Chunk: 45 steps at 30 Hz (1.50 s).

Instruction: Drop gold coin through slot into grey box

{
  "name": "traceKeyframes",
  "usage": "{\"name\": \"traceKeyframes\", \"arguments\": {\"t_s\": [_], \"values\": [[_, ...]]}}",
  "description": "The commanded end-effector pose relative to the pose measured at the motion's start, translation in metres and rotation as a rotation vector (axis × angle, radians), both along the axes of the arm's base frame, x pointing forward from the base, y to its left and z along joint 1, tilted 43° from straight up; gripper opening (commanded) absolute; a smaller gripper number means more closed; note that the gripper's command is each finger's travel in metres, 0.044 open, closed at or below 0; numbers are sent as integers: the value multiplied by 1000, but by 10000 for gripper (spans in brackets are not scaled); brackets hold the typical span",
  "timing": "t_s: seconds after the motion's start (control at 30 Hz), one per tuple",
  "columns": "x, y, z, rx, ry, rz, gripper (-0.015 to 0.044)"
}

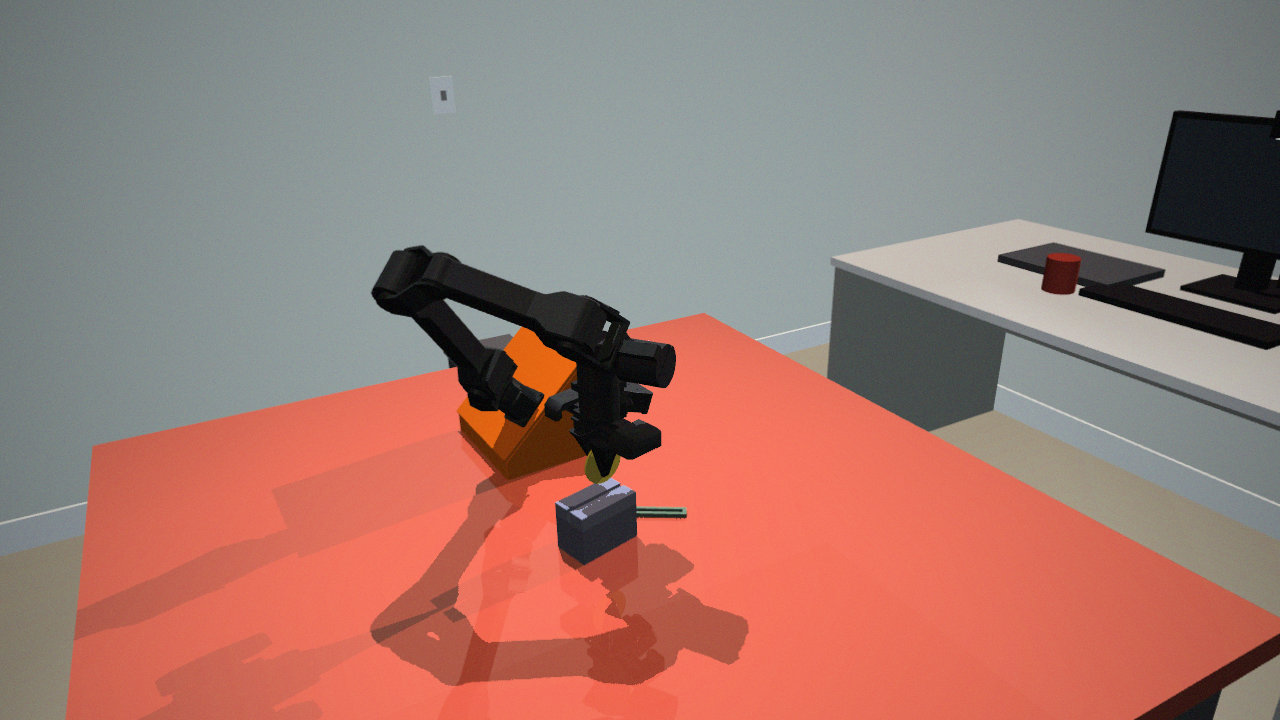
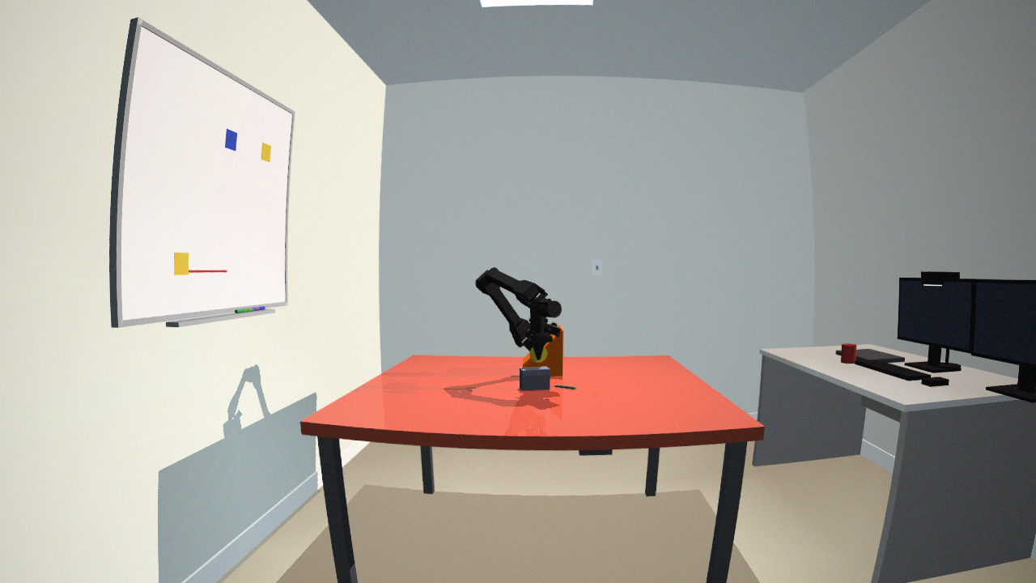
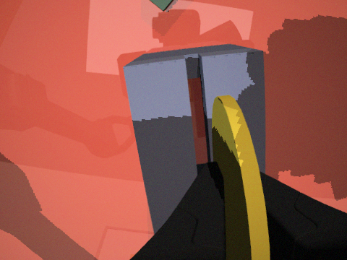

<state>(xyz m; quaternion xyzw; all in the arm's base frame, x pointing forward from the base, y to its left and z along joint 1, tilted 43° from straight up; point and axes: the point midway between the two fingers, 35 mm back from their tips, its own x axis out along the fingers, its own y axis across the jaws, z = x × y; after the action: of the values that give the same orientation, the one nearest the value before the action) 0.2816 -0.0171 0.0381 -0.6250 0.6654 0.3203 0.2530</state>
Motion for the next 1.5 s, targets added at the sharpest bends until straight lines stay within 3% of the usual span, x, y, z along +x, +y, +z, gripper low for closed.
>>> {"name": "traceKeyframes", "arguments": {"t_s": [0.0,1.47], "values": [[-3,-8,6,-7,6,2,0],[-4,-14,5,2,6,4,0]]}}
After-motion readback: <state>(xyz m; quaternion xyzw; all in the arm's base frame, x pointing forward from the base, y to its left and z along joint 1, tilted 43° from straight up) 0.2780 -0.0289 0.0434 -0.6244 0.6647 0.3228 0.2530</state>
